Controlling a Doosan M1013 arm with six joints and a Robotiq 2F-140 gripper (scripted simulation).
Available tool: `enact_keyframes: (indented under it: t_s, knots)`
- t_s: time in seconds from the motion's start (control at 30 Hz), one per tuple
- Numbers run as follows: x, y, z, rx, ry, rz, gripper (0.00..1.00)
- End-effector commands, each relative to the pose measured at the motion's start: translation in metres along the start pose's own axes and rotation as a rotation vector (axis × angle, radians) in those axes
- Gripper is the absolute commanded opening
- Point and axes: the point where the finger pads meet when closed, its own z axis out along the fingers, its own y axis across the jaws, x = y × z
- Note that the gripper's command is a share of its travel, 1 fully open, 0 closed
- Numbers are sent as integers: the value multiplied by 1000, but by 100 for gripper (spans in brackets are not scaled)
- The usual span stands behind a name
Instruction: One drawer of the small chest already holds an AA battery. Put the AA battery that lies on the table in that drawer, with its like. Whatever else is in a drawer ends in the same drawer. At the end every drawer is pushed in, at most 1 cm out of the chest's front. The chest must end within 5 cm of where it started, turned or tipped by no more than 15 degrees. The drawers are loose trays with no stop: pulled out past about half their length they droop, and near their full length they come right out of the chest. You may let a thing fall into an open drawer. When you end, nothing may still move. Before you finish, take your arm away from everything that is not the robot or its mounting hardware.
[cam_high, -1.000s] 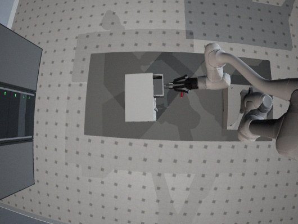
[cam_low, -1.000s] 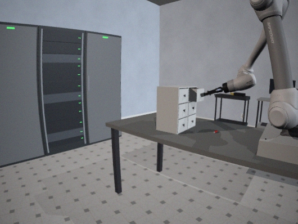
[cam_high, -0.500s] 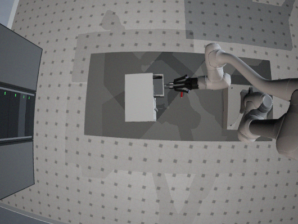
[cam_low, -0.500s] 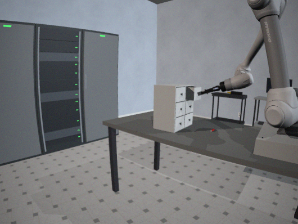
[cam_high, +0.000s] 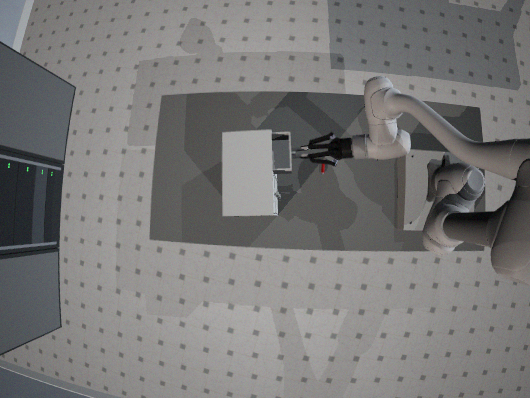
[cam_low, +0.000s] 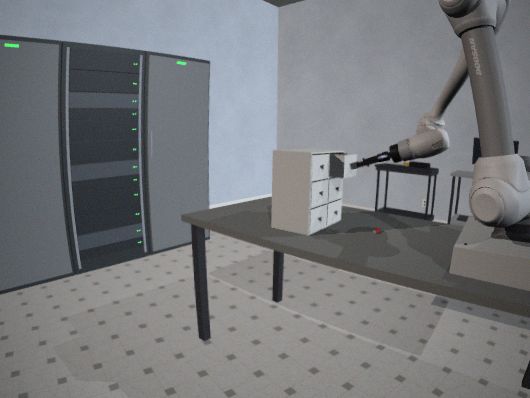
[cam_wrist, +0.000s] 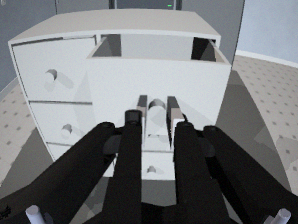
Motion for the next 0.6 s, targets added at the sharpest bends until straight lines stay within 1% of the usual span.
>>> enact_keyframes:
  t_s: [0.0, 0.1, 0.43, 0.57]
  knots:
    - [0, 0, 0, 0, 0, 0, 15]
    - [0, 0, 0, 0, 0, 0, 20]
    - [-1, 0, -2, 0, 0, 0, 20]
    - [-5, 0, -15, 0, 0, 0, 20]
